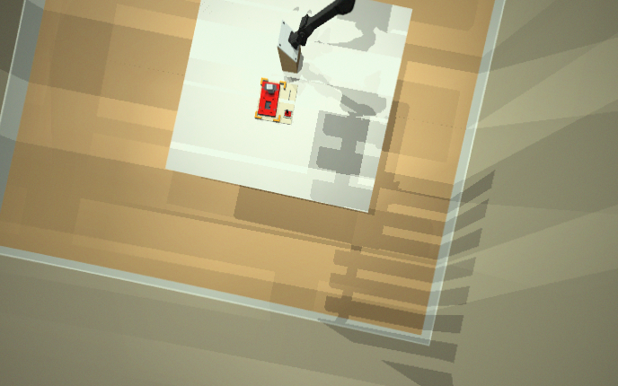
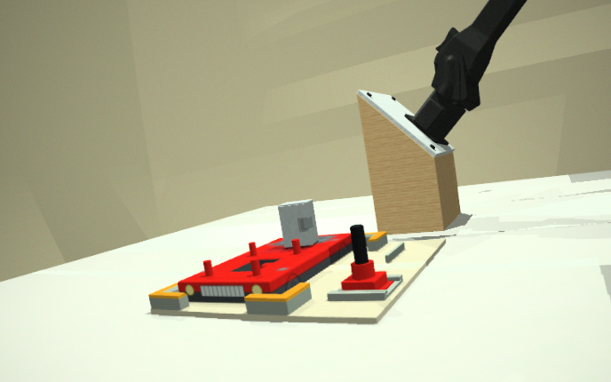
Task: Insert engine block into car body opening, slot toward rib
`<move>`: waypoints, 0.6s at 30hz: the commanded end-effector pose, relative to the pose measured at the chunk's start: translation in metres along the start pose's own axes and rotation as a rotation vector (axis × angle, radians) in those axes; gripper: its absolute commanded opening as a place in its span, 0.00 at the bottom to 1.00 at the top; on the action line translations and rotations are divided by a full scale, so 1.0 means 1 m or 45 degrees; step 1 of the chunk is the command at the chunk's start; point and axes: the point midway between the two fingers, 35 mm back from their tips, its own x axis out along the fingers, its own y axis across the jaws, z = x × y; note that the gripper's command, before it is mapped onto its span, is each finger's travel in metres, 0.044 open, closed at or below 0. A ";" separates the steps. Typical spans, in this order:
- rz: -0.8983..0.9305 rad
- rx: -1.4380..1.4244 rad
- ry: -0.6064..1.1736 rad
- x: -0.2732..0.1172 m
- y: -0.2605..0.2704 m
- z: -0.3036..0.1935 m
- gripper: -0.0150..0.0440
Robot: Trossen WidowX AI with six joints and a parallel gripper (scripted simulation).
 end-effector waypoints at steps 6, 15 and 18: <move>0.067 -0.052 -0.008 -0.006 0.013 -0.005 1.00; 0.341 -0.263 -0.031 -0.037 0.065 -0.033 1.00; 0.440 -0.341 -0.037 -0.051 0.082 -0.045 1.00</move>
